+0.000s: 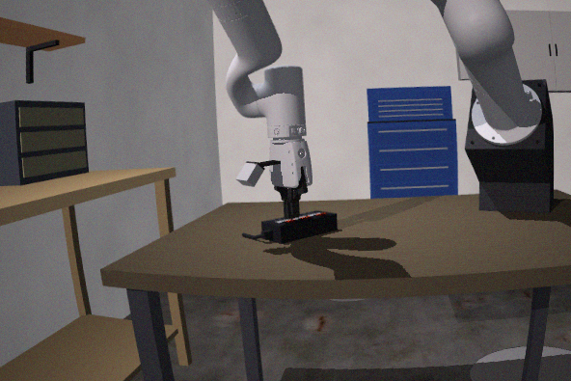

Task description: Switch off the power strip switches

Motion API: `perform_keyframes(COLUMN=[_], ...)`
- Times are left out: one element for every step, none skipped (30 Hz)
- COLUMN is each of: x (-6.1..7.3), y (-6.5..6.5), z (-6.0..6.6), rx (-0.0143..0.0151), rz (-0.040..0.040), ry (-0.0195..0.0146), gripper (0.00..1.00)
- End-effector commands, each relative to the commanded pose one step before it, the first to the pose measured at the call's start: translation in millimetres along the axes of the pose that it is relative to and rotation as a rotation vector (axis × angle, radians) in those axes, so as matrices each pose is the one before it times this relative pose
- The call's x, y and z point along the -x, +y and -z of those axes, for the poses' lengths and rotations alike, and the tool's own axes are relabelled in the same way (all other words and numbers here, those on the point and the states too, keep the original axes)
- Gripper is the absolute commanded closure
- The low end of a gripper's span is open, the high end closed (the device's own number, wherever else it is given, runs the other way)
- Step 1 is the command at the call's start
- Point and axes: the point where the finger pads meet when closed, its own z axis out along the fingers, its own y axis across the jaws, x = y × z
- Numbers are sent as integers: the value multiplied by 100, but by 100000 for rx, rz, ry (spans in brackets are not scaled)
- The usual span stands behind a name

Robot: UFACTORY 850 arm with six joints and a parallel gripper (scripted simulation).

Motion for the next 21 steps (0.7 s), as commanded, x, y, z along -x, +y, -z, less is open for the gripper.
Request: perform_keyframes(x=[-30,0,0,0,0,0,0,0,0,0,0,0,0,0,0,0,0,0,0,0,0], y=[39,0,0,0,0,0,0,0,0,0,0,0,0,0,0,0,0,0,0,0,0], z=[36,0,-1,0,0,-3,-6,-9,-13,-17,-22,-26,-30,-34,-37,-41,-43,-46,-48,-49,0], rx=[86,0,0,0,0,0,0,0,0,0,0,0,0,0,0,0,0,0,0,0,0], rz=[21,0,0,0,0,0,0,0,0,0,0,0,0,0,0,0,0,0,0,0,0], ry=[54,0,0,0,0,0,0,0,0,0,0,0,0,0,0,0,0,0,0,0,0], gripper=[100,100,100,100,100,100,100,100,100,100,100,100,100,100,100,100,100,100,100,100,100])
